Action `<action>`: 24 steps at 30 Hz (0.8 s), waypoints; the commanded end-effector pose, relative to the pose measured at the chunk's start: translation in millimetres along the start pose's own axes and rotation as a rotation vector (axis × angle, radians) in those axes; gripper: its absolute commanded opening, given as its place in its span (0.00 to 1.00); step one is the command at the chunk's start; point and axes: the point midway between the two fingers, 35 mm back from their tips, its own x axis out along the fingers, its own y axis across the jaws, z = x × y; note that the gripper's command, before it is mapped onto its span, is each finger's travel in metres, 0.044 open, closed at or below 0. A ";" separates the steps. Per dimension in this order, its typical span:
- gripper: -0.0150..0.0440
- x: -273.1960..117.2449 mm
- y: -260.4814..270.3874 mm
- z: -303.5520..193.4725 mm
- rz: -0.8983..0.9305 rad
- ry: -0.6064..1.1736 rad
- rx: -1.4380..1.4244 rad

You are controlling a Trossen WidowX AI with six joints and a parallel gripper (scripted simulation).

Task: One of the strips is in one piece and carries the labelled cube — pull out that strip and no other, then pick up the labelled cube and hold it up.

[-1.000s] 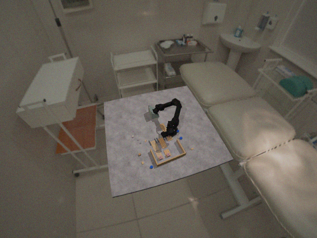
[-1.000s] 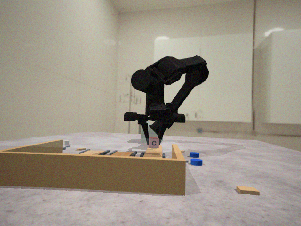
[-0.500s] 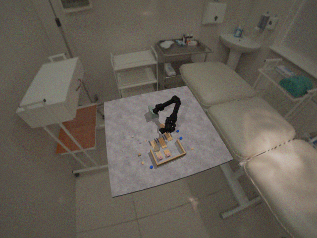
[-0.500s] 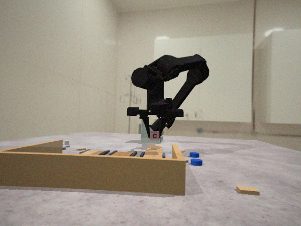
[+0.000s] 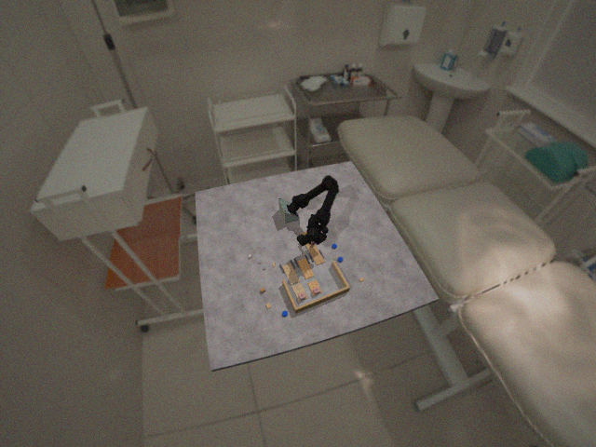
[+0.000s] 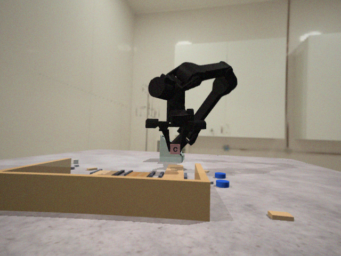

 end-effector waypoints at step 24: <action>0.25 -26.3 -1.2 -0.2 -0.011 -0.009 -0.005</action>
